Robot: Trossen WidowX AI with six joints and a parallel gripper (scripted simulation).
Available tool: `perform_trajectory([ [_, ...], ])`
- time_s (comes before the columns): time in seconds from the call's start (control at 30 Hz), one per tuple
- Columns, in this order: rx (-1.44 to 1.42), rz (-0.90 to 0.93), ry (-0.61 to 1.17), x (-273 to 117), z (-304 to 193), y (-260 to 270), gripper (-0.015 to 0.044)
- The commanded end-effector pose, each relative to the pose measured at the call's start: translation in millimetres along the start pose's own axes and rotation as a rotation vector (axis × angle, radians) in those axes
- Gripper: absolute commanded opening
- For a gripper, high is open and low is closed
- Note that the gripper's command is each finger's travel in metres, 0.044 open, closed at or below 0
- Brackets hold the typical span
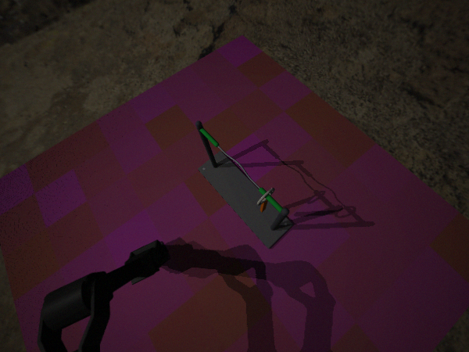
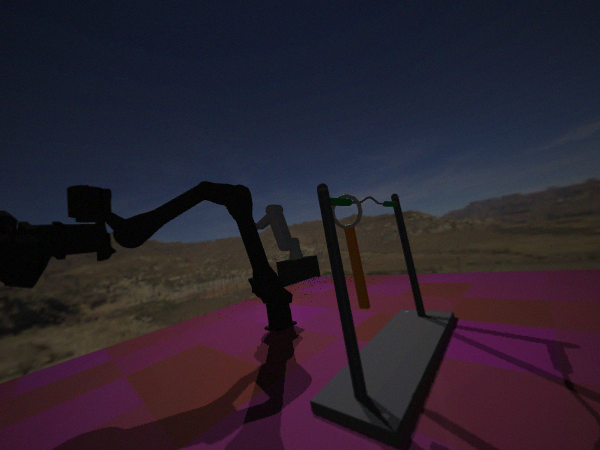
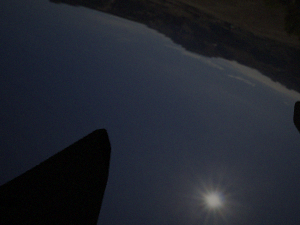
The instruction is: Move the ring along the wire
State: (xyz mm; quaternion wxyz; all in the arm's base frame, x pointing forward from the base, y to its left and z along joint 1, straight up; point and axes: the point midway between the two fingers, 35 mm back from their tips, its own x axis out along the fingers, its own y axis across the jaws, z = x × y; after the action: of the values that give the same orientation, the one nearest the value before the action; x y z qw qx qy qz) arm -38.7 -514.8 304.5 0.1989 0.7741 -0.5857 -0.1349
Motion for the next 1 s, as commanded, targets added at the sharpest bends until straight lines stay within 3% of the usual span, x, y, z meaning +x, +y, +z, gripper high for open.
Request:
perform_trajectory([
  [0.0,-0.009,-0.004,0.001,0.0,-0.1,-2.0,0.0374],
  [0.27,-0.412,-0.185,0.094,-10.0,-5.4,-88.0,0.0164],
  [0.6,-0.949,-0.363,0.345,-49.2,-11.0,-198.5,0.0160],
  [0.97,-1.490,-0.414,0.765,-122.3,-12.6,-302.3,0.0160],
])
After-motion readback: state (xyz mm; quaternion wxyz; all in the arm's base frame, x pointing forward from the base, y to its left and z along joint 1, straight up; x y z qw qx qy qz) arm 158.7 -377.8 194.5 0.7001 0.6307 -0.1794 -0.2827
